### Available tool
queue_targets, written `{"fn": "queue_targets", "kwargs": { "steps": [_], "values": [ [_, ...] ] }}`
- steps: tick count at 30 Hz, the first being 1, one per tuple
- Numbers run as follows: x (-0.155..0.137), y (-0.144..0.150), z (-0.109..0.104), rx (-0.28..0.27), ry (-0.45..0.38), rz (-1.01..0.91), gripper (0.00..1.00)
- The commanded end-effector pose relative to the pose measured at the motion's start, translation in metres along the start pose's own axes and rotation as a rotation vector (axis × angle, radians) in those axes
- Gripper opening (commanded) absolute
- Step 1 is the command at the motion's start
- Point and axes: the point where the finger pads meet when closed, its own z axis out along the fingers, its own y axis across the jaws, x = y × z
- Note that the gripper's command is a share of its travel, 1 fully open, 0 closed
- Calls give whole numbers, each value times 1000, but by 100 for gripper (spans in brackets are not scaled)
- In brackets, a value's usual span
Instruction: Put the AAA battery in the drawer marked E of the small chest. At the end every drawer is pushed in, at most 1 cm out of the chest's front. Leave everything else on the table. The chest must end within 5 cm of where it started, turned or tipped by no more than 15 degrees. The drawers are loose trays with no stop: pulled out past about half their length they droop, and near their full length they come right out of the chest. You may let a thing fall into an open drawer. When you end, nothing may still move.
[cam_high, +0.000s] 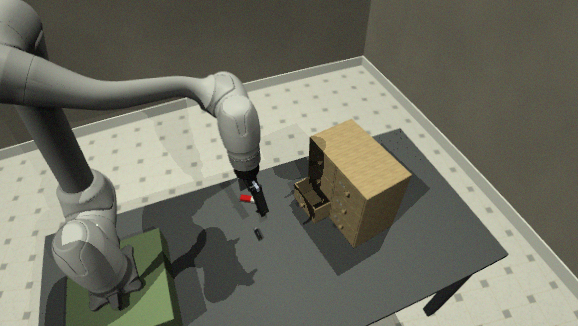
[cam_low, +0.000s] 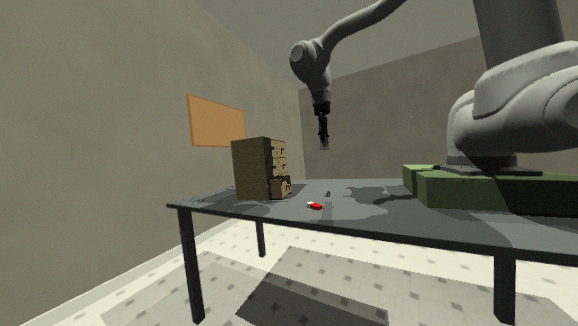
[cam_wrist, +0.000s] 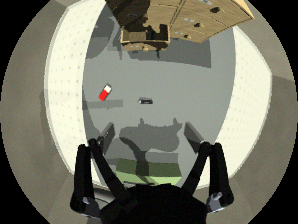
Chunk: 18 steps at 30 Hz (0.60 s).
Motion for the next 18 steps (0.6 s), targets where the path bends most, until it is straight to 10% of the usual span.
{"fn": "queue_targets", "kwargs": {
  "steps": [1,18],
  "values": [
    [-38,-10,-28,0,0,0,100],
    [-34,-12,-23,0,124,0,100]
  ]
}}
